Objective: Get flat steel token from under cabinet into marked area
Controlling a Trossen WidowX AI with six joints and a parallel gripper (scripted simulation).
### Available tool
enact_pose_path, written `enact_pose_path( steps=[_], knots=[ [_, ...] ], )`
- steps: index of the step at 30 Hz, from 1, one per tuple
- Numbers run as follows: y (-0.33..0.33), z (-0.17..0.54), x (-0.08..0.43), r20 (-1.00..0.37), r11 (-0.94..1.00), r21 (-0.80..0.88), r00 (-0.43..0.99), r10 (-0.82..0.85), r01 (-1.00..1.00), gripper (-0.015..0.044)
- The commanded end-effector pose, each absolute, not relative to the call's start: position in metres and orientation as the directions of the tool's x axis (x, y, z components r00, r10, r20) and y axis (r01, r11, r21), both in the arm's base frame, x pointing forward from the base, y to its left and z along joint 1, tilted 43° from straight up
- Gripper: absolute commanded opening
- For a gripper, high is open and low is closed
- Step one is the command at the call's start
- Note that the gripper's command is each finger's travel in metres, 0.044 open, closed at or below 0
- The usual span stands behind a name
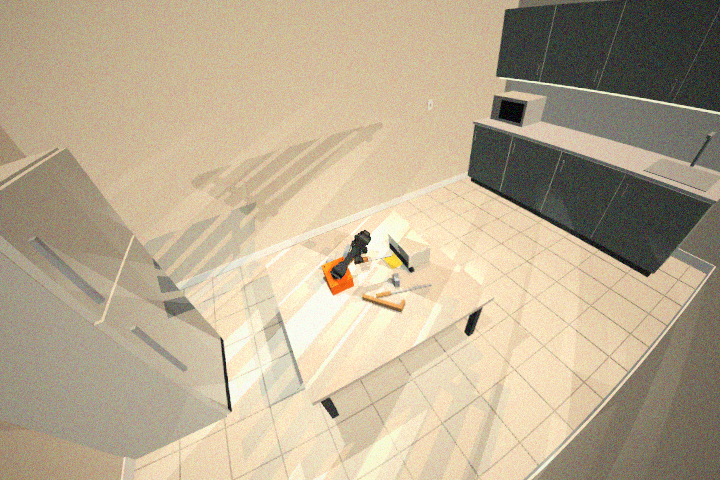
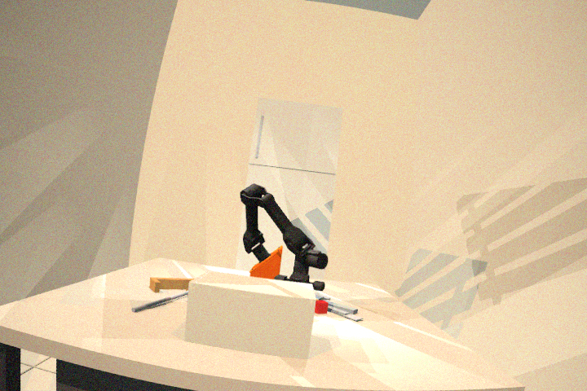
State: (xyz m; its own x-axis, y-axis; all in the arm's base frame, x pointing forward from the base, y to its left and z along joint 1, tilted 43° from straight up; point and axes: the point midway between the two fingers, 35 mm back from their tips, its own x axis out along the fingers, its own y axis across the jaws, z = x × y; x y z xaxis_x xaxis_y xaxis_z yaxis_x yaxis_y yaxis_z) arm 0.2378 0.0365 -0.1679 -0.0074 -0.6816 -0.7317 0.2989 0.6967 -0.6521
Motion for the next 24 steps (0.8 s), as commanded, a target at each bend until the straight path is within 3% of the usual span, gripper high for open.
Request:
enact_pose_path(
  steps=[1, 24],
  knots=[
    [0.042, -0.171, 0.239, -0.735, 0.7, -0.648, -0.005, -0.678, 0.3, 0.0],
    [0.046, -0.174, 0.253, -0.735, 0.699, -0.647, -0.005, -0.678, 0.306, 0.0]
  ],
)
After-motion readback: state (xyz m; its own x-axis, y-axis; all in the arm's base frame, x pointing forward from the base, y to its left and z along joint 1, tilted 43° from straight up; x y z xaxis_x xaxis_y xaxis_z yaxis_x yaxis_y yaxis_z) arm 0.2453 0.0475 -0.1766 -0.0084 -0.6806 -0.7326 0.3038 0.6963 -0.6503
